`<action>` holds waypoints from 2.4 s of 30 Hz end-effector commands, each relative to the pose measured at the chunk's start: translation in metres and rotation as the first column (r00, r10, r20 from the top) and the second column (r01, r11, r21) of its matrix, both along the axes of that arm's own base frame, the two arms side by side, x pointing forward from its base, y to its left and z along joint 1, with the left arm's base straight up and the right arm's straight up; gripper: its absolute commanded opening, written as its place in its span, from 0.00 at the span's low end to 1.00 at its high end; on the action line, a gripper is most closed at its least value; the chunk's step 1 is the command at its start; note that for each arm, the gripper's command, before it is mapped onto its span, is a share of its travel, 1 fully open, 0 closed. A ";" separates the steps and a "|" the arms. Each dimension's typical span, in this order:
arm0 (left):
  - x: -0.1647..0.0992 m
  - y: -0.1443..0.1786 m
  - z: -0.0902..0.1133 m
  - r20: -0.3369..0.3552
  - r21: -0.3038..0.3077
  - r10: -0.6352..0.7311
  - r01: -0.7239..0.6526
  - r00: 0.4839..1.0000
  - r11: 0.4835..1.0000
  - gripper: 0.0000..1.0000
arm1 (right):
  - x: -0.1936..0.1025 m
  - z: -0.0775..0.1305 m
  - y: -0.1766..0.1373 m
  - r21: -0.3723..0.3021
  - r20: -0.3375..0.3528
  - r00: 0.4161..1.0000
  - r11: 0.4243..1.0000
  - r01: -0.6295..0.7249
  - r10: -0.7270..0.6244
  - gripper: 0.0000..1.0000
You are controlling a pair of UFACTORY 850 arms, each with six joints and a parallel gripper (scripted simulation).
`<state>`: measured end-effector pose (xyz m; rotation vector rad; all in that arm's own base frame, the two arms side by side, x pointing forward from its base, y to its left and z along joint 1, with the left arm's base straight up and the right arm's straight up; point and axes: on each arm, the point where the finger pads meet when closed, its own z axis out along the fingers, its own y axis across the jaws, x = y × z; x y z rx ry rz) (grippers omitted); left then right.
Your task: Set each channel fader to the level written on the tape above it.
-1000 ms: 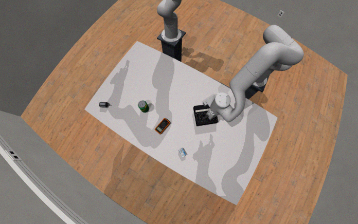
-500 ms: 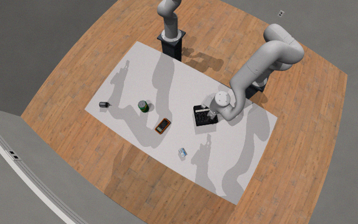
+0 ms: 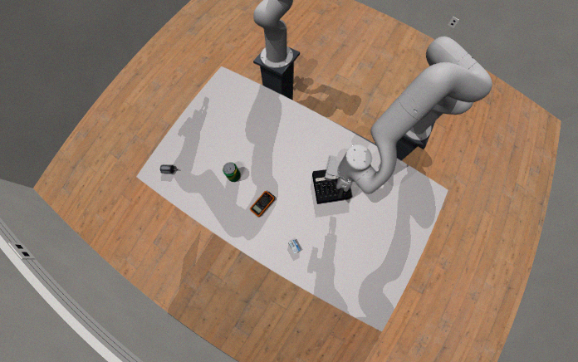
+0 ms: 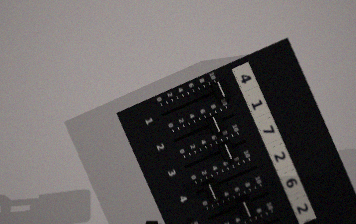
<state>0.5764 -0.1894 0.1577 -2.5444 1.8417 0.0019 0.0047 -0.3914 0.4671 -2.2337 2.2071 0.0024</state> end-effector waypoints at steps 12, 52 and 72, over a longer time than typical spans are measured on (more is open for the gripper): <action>-0.001 -0.008 0.013 0.009 0.009 0.417 -0.417 0.909 0.909 1.00 | 0.000 0.001 0.000 -0.002 0.000 1.000 1.000 0.000 0.000 1.00; -0.007 -0.024 0.037 0.000 -0.001 0.965 -0.965 0.263 0.263 1.00 | 0.000 0.001 0.000 -0.002 0.000 1.000 1.000 0.000 0.000 1.00; -0.006 -0.023 0.037 0.000 -0.001 0.959 -0.959 0.283 0.283 1.00 | 0.000 0.001 0.000 -0.002 0.000 1.000 1.000 0.000 0.000 1.00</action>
